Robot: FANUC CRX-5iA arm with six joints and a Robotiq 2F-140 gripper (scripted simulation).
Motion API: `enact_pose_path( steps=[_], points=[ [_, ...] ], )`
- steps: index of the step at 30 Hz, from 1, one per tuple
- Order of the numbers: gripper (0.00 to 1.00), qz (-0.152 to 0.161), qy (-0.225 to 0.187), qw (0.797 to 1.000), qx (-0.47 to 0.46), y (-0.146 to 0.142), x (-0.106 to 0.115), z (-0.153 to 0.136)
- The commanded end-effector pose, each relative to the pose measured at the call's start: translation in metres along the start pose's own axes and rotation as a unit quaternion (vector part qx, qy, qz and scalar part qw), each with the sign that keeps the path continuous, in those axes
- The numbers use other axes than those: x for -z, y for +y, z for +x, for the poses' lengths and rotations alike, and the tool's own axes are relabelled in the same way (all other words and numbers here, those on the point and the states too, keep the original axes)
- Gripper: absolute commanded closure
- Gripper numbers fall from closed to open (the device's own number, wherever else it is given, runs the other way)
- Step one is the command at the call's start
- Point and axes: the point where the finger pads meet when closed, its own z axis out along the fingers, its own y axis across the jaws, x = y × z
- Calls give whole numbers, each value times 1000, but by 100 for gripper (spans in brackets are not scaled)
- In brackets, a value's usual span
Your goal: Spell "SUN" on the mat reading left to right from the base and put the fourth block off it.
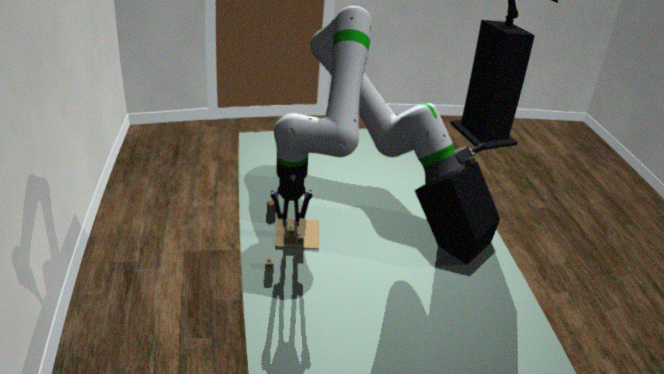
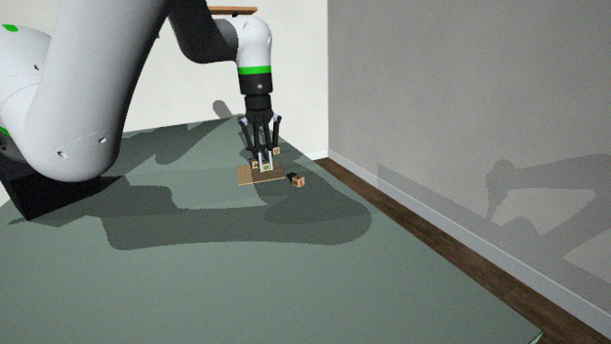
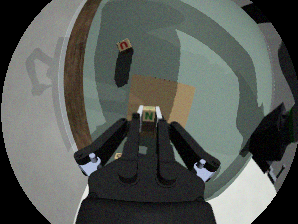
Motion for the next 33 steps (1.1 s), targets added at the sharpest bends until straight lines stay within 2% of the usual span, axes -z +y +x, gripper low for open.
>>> enact_pose_path(
  steps=[1, 29, 33],
  points=[
    [87, 0, 0, 1000, 0, 0, 0, 0],
    [87, 0, 0, 1000, 0, 0, 0, 0],
    [87, 0, 0, 1000, 0, 0, 6, 0]
  ],
)
